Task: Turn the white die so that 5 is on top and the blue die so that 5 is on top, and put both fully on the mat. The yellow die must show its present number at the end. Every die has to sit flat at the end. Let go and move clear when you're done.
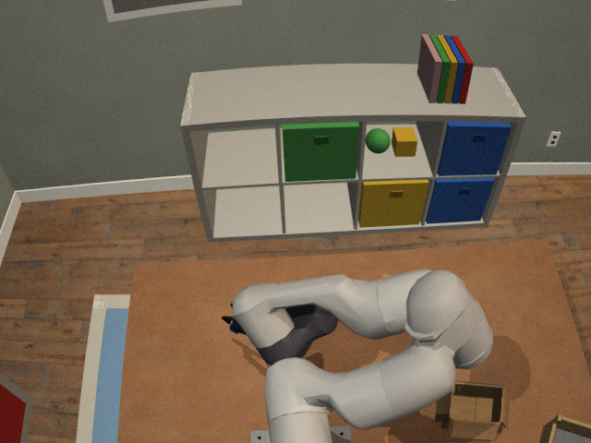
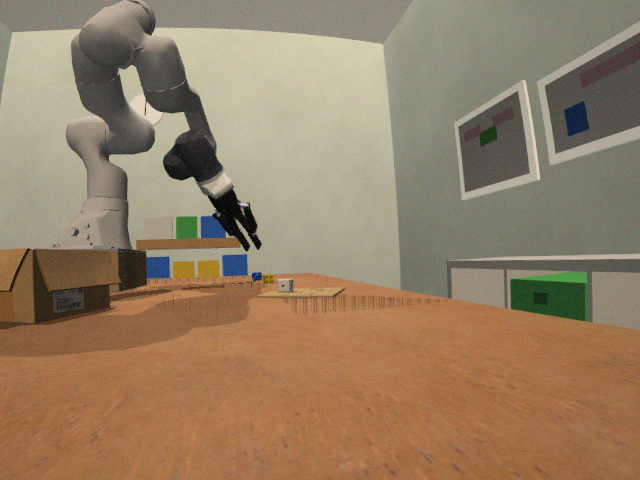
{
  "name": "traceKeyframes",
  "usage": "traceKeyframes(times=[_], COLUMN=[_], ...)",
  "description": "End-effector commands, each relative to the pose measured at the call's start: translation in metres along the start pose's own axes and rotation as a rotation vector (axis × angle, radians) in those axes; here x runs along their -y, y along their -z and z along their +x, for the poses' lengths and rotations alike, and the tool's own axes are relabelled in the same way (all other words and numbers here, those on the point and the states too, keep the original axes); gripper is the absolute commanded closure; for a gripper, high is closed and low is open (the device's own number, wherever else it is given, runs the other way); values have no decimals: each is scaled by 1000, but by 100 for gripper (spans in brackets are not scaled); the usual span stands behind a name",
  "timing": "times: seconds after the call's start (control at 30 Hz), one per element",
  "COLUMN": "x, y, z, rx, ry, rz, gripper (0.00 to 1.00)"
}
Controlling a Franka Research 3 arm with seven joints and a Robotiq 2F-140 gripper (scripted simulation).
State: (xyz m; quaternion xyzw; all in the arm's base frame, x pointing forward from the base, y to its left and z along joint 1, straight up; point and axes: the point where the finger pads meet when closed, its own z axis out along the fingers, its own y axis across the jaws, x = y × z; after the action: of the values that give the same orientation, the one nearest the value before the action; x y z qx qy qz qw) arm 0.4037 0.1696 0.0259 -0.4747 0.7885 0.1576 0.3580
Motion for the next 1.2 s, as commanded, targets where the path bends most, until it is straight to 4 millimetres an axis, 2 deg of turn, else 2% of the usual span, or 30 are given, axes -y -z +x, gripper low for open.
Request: traceKeyframes(times=[0.0, 0.3, 0.4, 0.5, 1.17], x=[4, 7, 7, 8, 9], y=[0, -5, -5, -7, -8], z=[6, -7, -7, -14, -26], rx=[-113, -286, -288, -392, -579], ry=[-133, -132, -132, -132, -132], rz=[0, -11, -11, -18, -32], gripper=[68, 68, 68, 68, 68])
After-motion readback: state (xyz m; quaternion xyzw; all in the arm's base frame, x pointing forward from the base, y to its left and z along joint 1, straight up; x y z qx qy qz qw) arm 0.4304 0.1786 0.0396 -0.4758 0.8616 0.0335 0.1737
